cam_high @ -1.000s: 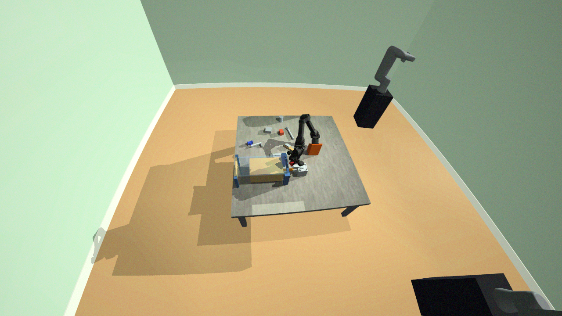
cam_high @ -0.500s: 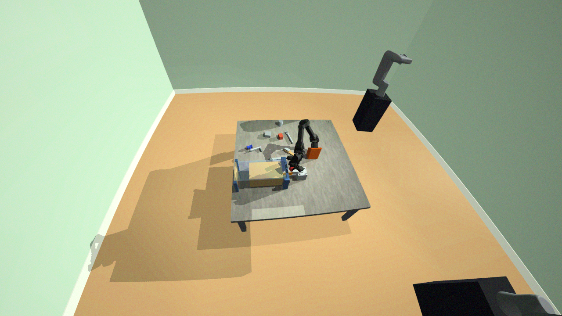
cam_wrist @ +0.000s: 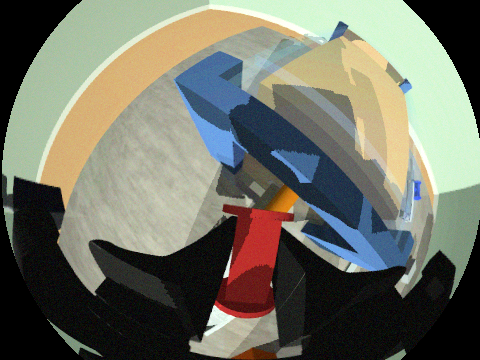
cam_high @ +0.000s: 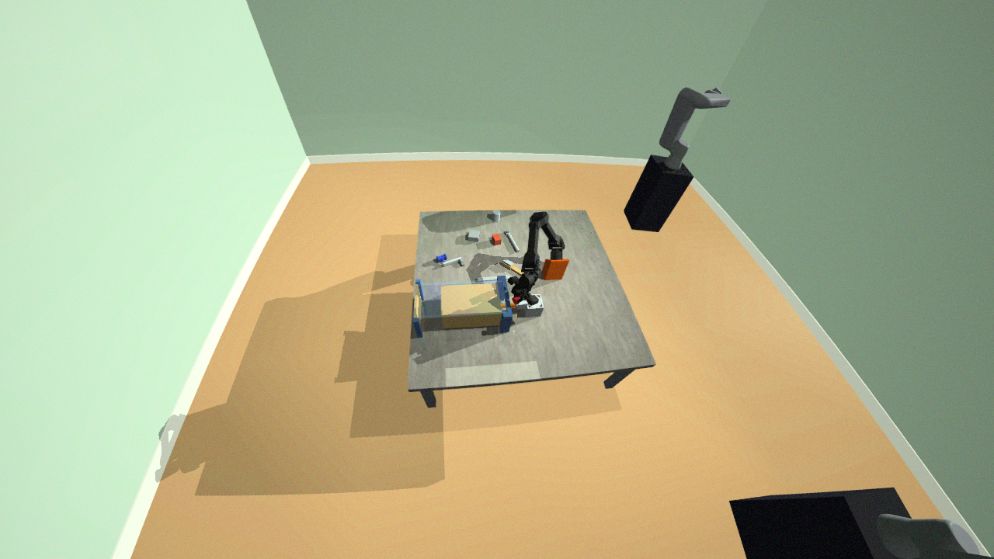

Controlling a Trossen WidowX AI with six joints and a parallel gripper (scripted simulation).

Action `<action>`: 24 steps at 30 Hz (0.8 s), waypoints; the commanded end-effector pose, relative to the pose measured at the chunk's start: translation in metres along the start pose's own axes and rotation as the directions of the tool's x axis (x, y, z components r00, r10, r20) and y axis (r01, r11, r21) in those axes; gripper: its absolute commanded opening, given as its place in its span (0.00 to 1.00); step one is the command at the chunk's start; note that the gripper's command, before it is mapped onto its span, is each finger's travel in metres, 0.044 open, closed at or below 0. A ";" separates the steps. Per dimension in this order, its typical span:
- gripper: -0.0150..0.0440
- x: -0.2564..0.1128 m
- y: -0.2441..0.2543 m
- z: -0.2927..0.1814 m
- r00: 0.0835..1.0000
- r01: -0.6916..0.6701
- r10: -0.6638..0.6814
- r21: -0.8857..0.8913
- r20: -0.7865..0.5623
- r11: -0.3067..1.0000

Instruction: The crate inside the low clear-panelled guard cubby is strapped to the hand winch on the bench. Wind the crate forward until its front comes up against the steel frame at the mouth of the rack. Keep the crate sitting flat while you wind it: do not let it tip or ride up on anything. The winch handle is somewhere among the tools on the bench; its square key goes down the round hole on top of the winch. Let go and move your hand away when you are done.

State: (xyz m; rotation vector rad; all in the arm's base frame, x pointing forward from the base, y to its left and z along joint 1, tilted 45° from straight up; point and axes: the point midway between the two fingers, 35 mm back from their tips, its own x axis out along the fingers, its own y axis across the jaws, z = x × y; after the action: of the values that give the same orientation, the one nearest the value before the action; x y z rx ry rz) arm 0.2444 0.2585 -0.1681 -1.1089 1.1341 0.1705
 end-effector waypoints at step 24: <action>0.25 0.001 0.041 0.005 1.000 -0.031 0.031 0.003 0.002 1.000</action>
State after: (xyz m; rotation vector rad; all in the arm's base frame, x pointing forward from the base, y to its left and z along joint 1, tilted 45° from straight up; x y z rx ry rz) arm 0.2369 0.2713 -0.1815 -1.1008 1.1301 0.1541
